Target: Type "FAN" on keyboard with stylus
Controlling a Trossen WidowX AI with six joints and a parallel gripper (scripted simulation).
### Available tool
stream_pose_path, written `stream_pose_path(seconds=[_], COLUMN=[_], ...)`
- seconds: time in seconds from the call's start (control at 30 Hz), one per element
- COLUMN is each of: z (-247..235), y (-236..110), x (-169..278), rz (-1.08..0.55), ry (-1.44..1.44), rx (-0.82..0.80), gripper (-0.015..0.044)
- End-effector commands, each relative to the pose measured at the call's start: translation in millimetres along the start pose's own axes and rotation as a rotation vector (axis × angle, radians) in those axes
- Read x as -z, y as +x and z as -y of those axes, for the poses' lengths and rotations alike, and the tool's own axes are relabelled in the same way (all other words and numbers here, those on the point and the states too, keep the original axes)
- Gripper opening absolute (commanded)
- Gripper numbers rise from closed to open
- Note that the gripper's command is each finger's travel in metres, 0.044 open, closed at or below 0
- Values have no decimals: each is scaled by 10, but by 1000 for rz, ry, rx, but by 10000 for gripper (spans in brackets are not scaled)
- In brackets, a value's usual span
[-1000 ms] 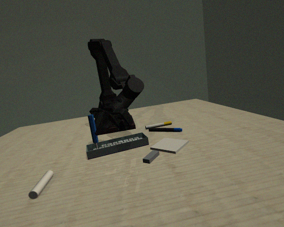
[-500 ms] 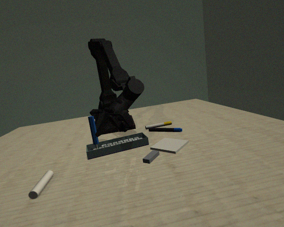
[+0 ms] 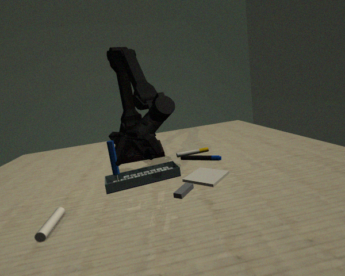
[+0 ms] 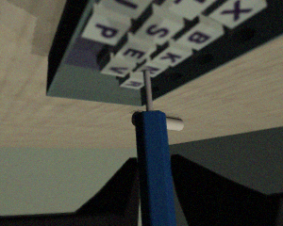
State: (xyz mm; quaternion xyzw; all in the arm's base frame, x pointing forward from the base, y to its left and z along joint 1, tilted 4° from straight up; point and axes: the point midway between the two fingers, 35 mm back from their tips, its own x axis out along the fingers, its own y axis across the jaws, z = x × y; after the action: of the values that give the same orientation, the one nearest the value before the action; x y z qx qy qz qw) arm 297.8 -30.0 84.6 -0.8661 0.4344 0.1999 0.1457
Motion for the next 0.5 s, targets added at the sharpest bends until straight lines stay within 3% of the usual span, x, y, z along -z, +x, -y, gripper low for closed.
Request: stream_pose_path(seconds=[0.0,0.47], z=[26,17], y=[-69,-171], x=[130,304], rz=[1,1], ry=[2,2], rx=[7,7], gripper=[81,81])
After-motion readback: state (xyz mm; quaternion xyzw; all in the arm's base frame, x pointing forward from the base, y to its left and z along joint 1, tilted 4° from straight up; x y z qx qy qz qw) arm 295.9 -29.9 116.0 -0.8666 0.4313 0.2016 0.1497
